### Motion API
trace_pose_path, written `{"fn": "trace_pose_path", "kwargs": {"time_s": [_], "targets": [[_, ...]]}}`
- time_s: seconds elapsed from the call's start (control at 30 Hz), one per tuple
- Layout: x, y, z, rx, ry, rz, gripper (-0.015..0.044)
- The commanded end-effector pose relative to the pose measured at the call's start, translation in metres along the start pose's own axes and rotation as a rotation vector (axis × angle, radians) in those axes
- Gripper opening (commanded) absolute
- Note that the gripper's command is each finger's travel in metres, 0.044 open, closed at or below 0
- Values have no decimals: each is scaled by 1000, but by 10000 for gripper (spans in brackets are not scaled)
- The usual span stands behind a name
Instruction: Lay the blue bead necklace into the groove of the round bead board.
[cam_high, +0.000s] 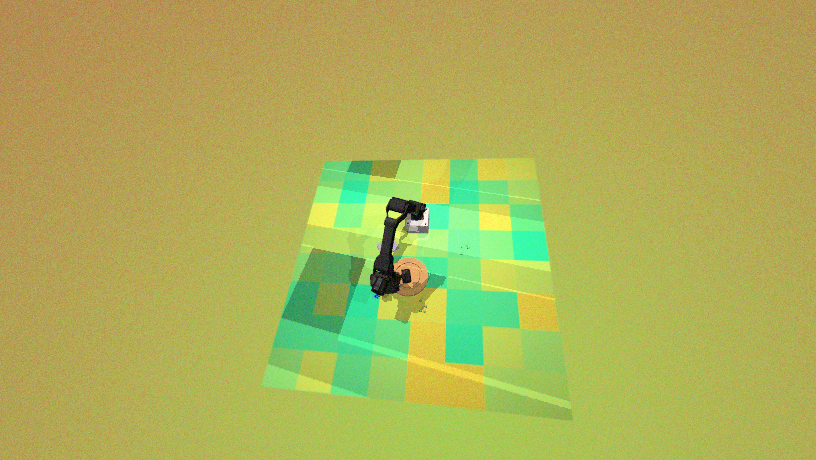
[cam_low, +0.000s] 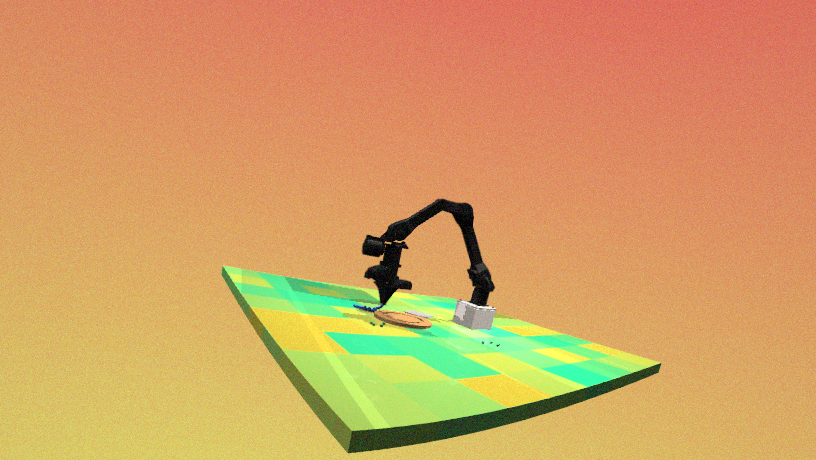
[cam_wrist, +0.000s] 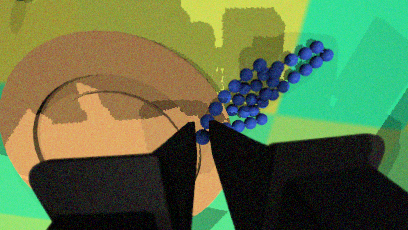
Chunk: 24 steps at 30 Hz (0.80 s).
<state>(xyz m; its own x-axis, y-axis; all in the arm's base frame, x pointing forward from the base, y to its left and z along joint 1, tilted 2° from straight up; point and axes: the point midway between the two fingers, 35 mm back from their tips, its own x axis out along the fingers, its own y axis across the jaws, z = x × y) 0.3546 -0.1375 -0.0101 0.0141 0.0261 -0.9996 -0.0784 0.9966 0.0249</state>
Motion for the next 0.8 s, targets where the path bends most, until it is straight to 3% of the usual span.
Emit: {"fn": "trace_pose_path", "kwargs": {"time_s": [0.0,0.77], "targets": [[-2,14,-6,1,-6,-2,0],[16,37,-21,1,-5,0,0]]}}
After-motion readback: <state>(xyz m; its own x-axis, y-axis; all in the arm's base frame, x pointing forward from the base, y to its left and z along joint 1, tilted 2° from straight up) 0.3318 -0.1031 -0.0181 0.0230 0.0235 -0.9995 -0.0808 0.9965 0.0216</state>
